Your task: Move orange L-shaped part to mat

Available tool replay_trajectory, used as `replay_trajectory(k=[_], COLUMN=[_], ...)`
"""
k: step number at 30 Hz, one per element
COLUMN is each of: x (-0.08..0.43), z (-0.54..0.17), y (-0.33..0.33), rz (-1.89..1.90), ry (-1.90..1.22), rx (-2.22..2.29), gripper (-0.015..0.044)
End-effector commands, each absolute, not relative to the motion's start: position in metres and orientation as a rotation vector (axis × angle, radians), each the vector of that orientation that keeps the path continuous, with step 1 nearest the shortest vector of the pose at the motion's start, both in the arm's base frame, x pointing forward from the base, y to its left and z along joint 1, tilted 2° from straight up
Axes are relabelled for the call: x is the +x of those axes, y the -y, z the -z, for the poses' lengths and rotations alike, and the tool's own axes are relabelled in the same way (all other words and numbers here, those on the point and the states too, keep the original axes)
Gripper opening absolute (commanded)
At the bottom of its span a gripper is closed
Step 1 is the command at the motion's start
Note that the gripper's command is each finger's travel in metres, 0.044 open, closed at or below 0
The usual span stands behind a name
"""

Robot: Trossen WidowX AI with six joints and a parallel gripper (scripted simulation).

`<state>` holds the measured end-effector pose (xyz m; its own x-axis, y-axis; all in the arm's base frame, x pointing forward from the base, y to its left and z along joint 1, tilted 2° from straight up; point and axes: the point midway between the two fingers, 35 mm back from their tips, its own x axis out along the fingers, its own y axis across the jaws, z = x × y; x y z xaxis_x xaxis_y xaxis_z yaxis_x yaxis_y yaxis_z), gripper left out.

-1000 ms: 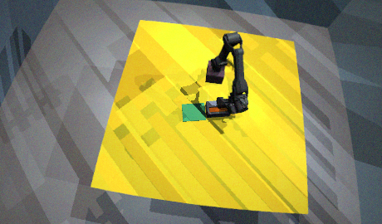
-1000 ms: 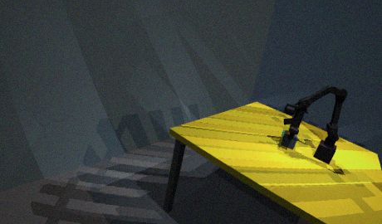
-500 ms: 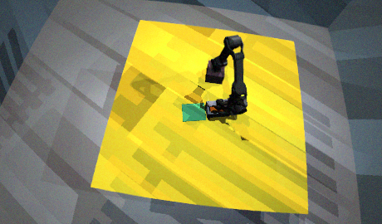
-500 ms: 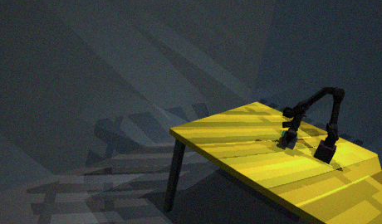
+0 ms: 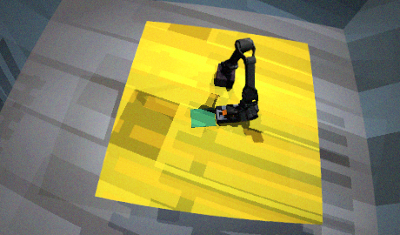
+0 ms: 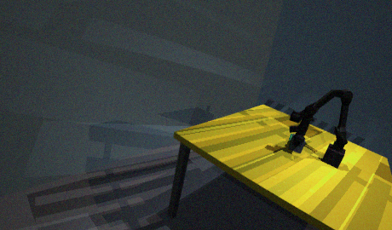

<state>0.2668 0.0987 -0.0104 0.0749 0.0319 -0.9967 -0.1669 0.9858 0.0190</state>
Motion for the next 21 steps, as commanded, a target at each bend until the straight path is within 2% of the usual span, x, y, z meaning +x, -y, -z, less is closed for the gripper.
replay_trajectory(k=[1, 17, 21], x=[0.265, 0.263, 0.265], z=[0.012, -0.002, -0.030], y=[-0.096, -0.108, -0.105], rz=[-0.136, -0.137, -0.137], ry=[-1.496, -1.496, -1.496], rx=[-0.113, -0.112, -0.112], gripper=[0.0180, 0.0180, 0.0180])
